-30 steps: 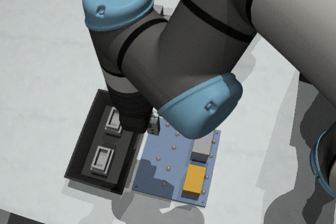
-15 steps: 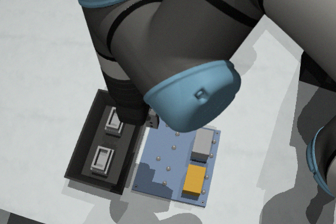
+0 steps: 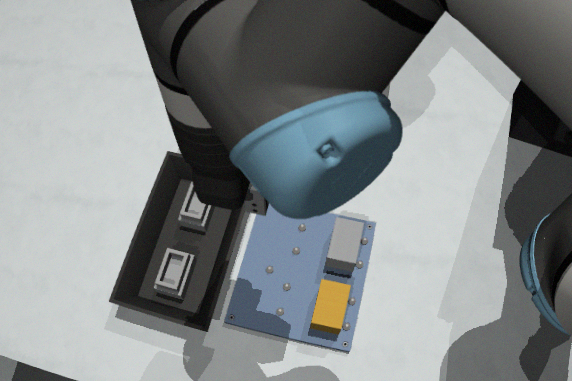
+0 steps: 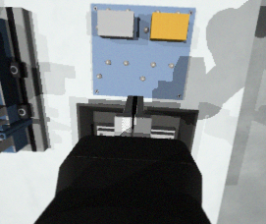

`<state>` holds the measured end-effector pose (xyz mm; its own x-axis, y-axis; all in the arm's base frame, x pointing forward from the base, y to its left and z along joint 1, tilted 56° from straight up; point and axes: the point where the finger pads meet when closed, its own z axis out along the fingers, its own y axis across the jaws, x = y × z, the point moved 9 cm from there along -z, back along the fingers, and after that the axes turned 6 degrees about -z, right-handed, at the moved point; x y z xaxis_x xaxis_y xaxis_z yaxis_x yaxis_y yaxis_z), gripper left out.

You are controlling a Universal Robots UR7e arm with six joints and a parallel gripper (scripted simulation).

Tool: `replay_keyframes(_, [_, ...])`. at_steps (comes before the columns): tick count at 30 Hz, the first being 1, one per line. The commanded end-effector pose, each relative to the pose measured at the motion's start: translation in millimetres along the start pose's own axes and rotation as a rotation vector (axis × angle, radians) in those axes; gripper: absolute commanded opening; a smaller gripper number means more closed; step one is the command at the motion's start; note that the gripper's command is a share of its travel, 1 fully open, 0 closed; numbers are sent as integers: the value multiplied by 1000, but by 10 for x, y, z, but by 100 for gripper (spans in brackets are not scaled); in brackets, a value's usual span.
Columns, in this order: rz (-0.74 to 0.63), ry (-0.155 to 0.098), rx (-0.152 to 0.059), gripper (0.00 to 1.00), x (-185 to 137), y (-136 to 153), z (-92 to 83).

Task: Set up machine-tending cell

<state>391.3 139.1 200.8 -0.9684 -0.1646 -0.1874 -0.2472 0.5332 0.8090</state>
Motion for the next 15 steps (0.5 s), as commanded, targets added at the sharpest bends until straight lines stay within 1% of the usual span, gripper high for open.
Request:
replay_keyframes(1, [-3,0,2,0,-330,-28,-49])
replay_keyframes(5, [-2,0,3,0,-749,-75,-75])
replay_keyframes(6, [-3,0,3,0,-810,-83,-75])
replay_keyframes(8, [-3,0,3,0,-810,-83,-75])
replay_keyframes(11, [-3,0,2,0,-1139,-126,-60])
replay_keyframes(15, [-3,0,1,0,-1422,-166,-26])
